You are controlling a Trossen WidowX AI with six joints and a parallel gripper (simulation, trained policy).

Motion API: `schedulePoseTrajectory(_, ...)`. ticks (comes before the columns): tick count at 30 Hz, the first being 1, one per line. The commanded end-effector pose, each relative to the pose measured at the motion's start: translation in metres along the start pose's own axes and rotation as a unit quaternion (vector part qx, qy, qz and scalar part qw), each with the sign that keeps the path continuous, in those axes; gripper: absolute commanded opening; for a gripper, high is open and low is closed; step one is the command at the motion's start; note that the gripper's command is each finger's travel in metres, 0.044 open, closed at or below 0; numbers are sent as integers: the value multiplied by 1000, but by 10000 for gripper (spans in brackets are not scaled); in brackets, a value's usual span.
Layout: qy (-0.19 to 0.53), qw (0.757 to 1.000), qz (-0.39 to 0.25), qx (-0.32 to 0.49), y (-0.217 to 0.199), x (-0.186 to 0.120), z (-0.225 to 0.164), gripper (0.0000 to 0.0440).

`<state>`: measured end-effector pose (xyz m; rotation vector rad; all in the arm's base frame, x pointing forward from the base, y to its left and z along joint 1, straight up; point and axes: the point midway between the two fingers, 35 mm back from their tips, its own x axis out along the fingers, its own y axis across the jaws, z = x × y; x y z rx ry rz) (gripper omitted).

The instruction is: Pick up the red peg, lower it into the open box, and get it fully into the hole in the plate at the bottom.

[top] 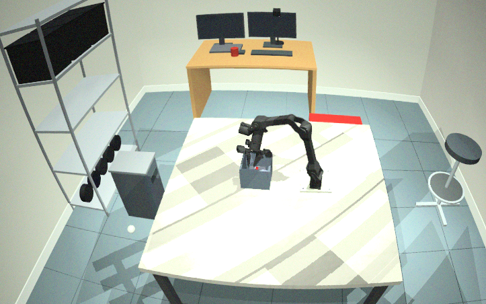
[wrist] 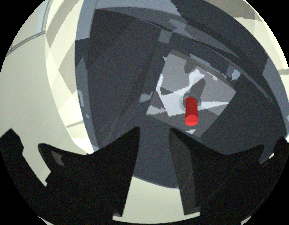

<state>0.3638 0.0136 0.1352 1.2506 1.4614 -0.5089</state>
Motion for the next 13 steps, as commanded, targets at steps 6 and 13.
schedulePoseTrajectory(6,28,999,31,-11,14,-12,-3,126)
schedulePoseTrajectory(13,44,997,53,-24,22,-19,-2,123)
